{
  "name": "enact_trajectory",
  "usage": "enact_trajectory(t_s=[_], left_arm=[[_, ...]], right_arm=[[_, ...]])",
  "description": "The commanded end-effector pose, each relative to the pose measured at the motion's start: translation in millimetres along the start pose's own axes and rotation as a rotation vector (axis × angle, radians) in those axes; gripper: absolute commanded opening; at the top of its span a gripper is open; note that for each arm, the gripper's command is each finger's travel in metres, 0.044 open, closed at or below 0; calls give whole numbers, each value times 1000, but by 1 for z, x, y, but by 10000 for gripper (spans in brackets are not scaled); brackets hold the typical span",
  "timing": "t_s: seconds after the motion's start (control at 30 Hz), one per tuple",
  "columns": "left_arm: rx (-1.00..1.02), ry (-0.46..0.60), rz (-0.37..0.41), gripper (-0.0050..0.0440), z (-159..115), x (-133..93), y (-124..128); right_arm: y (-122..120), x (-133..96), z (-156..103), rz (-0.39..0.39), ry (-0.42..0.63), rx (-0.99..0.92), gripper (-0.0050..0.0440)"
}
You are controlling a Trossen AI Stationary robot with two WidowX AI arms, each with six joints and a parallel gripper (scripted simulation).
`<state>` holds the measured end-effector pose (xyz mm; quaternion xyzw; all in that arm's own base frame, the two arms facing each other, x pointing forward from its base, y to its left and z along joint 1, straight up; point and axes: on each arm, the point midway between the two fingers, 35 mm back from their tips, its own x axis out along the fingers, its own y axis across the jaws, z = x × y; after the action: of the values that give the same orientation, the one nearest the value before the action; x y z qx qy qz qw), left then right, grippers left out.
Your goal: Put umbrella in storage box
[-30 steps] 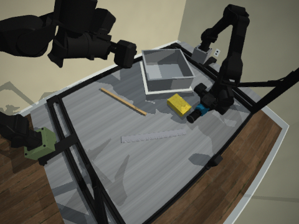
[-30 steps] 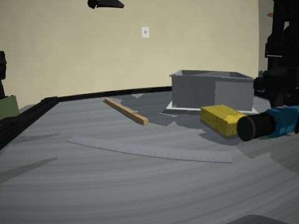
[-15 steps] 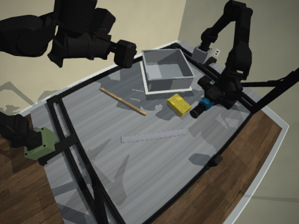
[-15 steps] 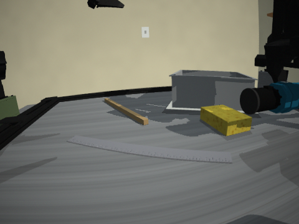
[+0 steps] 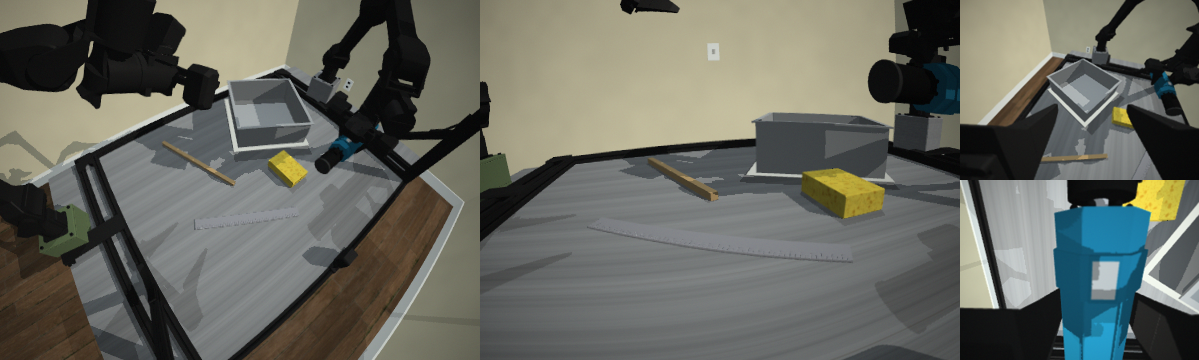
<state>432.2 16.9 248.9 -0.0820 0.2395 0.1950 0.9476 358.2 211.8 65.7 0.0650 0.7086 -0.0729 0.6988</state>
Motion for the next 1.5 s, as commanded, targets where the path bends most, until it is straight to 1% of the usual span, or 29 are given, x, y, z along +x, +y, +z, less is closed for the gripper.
enact_trajectory(t_s=[0.0,0.23,0.5,0.73,0.97,1.0,1.07,1.47], left_arm=[[2,0,2,400,0,0,0],[2,0,2,400,0,0,0],[2,0,2,400,0,0,0],[2,0,2,400,0,0,0],[2,0,2,400,0,0,0],[2,0,2,400,0,0,0],[2,0,2,400,0,0,0],[2,0,2,400,0,0,0]], right_arm=[[2,-7,2,12,-13,-20,0],[2,-7,2,7,-11,-184,0],[-3,-7,4,6,-10,-201,0],[-49,-9,24,7,-10,-216,0],[-97,-10,37,8,-11,-230,0],[-104,-10,39,8,-11,-232,0],[-104,-10,39,8,-11,-232,0],[-186,-10,43,10,-12,-257,0]])
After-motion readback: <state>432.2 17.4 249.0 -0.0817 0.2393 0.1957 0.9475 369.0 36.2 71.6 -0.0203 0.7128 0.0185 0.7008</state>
